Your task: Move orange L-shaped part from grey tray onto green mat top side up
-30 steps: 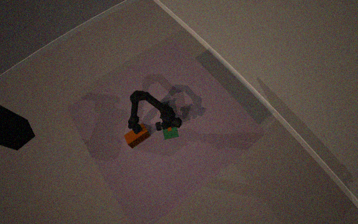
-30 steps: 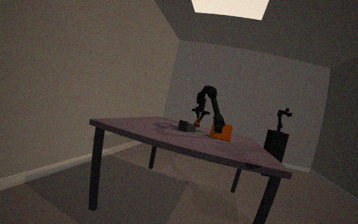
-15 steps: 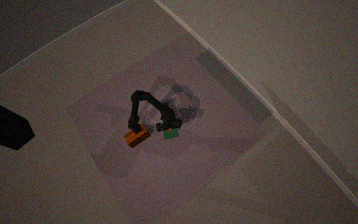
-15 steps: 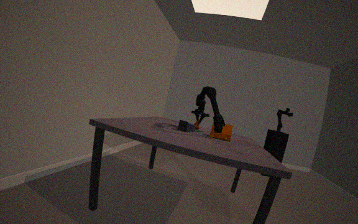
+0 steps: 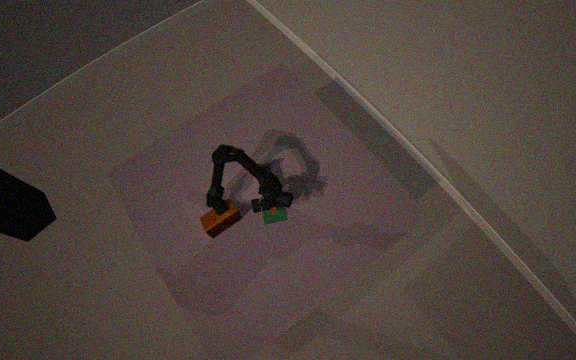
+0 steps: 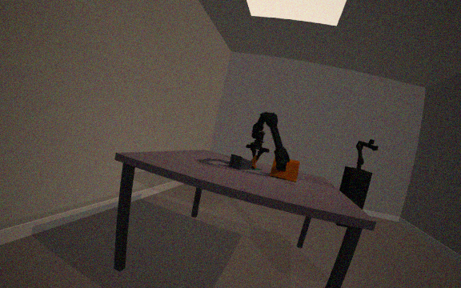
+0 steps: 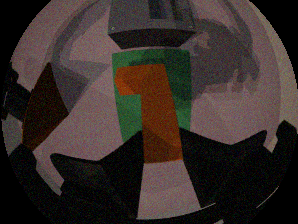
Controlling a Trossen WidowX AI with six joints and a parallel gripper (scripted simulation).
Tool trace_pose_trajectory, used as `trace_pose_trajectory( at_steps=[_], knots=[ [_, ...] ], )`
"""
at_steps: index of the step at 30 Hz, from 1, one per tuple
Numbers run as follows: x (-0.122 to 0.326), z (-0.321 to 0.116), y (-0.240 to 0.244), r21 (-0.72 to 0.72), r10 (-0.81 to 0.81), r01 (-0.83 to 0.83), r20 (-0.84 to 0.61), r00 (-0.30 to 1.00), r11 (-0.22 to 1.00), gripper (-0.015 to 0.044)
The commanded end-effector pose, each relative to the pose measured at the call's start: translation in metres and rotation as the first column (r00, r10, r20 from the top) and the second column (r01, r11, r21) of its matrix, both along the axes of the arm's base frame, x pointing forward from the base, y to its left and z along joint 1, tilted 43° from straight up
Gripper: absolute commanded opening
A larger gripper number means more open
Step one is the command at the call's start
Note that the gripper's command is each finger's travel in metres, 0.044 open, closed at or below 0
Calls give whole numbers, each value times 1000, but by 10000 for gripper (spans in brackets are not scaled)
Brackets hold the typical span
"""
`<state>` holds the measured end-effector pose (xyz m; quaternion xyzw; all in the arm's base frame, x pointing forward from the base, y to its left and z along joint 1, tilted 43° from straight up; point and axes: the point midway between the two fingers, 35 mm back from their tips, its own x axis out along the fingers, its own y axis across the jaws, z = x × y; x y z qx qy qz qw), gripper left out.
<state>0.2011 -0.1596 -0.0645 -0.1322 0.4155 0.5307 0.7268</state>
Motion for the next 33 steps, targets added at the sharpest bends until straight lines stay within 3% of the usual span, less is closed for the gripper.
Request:
trace_pose_trajectory(
  at_steps=[1,5,15,20,24,33],
  knots=[
    [1,0,1,3,-7,7,1,1000,1000,0],
    [0,0,0,0,0,0,0,1000,1000,0],
    [0,1,-1,0,0,0,0,1000,1000,262],
    [-1,28,-29,-1,-3,3,-1,1000,1000,394],
    [-8,63,-56,1,-7,7,-2,1000,1000,400],
    [-6,60,-58,-11,-22,22,8,1000,1000,400]
  ],
)
